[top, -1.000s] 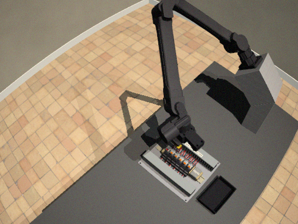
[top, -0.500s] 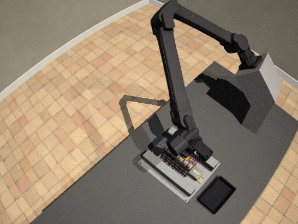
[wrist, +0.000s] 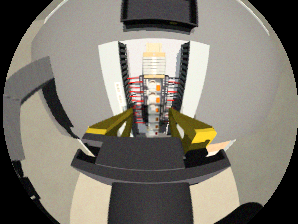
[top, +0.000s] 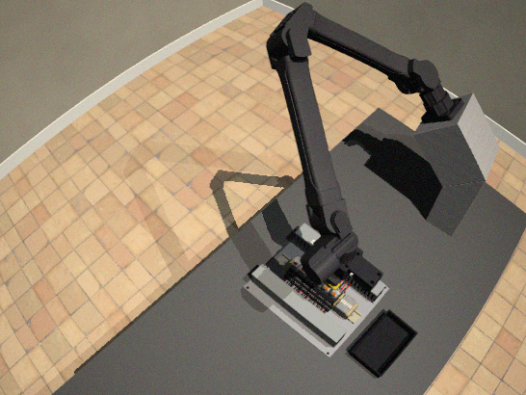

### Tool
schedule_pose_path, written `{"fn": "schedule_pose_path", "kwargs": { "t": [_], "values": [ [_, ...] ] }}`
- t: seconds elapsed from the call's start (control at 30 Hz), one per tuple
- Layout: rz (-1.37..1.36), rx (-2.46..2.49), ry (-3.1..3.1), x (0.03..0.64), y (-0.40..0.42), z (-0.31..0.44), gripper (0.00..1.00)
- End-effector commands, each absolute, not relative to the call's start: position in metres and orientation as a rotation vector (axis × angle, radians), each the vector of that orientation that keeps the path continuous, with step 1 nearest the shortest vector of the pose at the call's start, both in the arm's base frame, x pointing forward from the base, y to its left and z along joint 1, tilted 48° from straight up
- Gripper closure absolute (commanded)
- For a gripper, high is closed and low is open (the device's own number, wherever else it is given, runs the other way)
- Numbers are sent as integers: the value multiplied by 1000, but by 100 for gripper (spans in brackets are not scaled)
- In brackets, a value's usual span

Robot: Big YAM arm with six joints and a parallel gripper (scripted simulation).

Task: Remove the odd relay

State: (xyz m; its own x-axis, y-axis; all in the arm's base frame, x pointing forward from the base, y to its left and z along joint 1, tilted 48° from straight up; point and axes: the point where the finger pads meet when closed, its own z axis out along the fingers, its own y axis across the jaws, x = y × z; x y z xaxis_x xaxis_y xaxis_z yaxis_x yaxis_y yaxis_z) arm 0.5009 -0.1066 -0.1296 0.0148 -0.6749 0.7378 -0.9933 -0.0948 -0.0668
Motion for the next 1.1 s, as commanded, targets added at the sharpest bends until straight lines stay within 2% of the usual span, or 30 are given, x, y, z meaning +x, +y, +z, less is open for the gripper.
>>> {"fn": "schedule_pose_path", "kwargs": {
  "t": [0.0,1.07],
  "values": [
    [911,1872,-1666,517,-81,-126,41],
    [943,1870,-1683,525,-79,-115,41]
  ]
}}
